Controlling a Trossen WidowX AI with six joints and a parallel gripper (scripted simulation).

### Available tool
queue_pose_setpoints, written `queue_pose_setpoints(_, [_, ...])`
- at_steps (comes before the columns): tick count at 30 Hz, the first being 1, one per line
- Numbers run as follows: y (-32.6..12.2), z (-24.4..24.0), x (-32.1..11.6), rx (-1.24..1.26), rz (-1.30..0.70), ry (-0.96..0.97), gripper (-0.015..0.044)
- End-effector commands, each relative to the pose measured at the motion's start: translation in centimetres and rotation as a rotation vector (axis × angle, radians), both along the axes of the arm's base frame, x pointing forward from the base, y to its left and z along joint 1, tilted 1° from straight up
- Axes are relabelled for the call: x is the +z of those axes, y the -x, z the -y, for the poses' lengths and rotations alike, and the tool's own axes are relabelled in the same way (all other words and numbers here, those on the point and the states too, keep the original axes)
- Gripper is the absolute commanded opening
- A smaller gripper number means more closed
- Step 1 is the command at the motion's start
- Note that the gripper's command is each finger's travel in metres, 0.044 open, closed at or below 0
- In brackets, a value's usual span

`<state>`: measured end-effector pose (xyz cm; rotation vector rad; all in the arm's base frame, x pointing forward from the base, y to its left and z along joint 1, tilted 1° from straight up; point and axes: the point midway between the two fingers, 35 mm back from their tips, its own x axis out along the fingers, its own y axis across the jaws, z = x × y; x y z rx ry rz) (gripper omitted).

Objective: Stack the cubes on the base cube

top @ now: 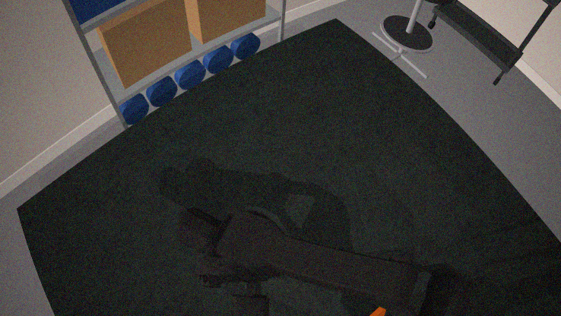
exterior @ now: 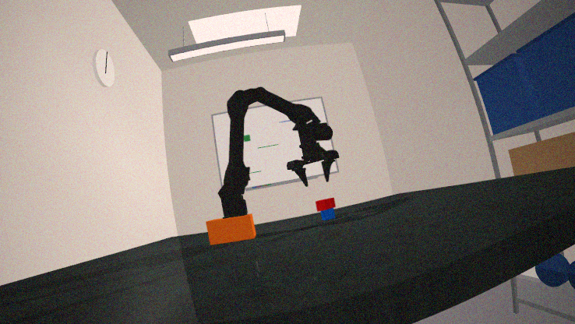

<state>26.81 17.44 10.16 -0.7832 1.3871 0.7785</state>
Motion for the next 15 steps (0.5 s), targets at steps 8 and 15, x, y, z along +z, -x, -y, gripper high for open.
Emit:
queue_pose_setpoints(8, [5.1,-5.3,0.0,0.015,-0.006,0.0,0.04])
queue_pose_setpoints(15, [5.1,-5.3,0.0,0.015,-0.006,0.0,0.04])
